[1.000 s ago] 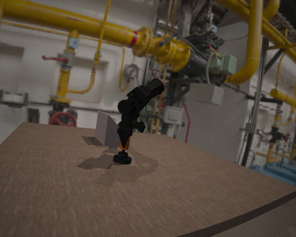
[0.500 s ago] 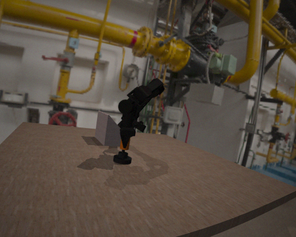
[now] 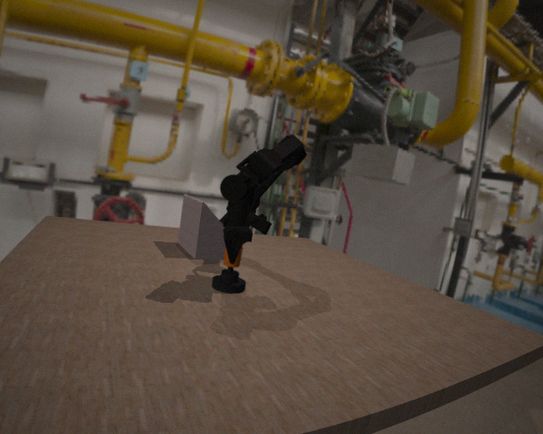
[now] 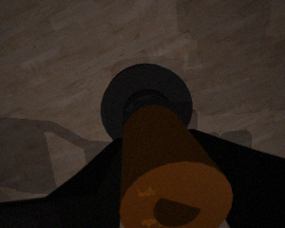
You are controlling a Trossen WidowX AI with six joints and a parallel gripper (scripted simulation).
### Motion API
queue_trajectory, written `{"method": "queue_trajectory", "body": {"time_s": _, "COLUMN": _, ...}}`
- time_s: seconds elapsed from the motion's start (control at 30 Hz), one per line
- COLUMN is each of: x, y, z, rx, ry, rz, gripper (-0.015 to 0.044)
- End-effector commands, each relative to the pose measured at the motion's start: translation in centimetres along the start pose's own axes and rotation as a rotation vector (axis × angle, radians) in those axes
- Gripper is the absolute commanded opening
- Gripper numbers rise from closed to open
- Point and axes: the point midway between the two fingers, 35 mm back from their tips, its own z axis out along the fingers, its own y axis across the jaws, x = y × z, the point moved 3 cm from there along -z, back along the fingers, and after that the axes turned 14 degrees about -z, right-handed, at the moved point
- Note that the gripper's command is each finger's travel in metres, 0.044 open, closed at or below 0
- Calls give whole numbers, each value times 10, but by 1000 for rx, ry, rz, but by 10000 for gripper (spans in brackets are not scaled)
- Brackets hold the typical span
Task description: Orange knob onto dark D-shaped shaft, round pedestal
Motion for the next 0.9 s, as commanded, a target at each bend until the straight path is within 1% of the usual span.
{"method": "queue_trajectory", "body": {"time_s": 0.0, "x": 0, "y": 0, "z": 1, "rx": 4, "ry": 1, "rz": -4, "gripper": 0}}
{"method": "queue_trajectory", "body": {"time_s": 0.67, "x": 0, "y": 0, "z": 4, "rx": 4, "ry": 1, "rz": -7, "gripper": 0}}
{"method": "queue_trajectory", "body": {"time_s": 0.87, "x": 0, "y": -1, "z": 11, "rx": 4, "ry": 1, "rz": -7, "gripper": 0}}
